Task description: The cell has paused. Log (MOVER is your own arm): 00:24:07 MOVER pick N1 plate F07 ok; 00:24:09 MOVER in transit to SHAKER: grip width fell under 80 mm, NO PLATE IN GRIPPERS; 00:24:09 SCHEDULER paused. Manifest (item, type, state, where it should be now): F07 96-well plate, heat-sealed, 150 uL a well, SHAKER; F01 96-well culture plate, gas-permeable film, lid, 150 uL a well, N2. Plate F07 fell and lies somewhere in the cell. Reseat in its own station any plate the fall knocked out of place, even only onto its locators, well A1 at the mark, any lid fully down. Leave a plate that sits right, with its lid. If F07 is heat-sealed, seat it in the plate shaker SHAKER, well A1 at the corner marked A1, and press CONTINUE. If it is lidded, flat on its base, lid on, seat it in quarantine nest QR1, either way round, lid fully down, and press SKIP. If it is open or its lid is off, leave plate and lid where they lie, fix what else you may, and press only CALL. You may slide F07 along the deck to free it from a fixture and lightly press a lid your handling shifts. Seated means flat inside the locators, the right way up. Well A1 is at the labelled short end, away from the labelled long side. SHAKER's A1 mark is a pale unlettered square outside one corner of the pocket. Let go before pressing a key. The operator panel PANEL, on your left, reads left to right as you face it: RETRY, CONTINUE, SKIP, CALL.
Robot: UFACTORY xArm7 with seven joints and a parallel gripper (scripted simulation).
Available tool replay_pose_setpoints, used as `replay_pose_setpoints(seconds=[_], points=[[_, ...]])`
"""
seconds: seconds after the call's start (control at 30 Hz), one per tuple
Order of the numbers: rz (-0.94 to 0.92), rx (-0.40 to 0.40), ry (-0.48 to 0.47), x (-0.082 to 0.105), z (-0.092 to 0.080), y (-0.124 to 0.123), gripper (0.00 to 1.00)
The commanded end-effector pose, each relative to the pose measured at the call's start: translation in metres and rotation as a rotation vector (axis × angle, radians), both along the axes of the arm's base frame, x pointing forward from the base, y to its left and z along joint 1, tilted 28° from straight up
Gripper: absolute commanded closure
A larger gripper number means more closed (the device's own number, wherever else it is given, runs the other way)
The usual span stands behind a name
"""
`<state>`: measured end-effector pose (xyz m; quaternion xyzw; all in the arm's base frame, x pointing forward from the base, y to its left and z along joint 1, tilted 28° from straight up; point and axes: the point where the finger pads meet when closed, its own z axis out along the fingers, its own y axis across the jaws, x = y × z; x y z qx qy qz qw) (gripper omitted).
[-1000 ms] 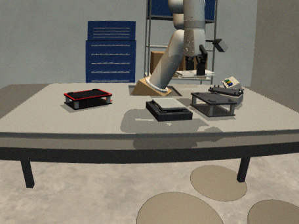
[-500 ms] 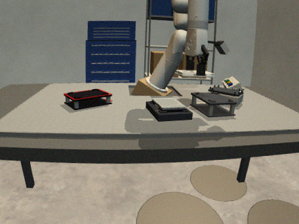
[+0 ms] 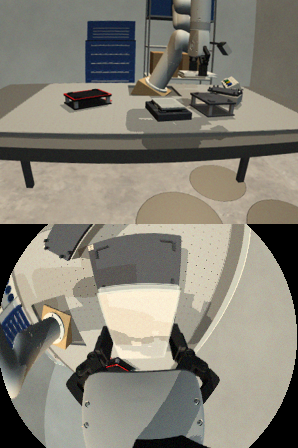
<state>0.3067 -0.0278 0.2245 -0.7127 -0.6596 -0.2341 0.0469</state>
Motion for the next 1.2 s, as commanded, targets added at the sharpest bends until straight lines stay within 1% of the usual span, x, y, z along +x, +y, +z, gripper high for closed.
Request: replay_pose_setpoints(seconds=[0.0, 0.1, 0.17, 0.67, 0.73, 0.97, 1.07, 1.17], points=[[-0.065, 0.017, 0.022, -0.005, 0.005, 0.018, 1.00], [-0.096, 0.026, 0.035, -0.008, 0.007, 0.028, 1.00], [-0.096, 0.026, 0.035, -0.008, 0.007, 0.028, 1.00], [-0.251, 0.075, 0.100, -0.022, 0.015, 0.075, 1.00], [-0.251, 0.075, 0.100, -0.022, 0.015, 0.075, 1.00], [-0.323, 0.098, 0.131, -0.029, 0.019, 0.097, 1.00], [-0.327, 0.099, 0.132, -0.031, 0.021, 0.107, 1.00], [-0.327, 0.099, 0.132, -0.032, 0.021, 0.109, 1.00]])
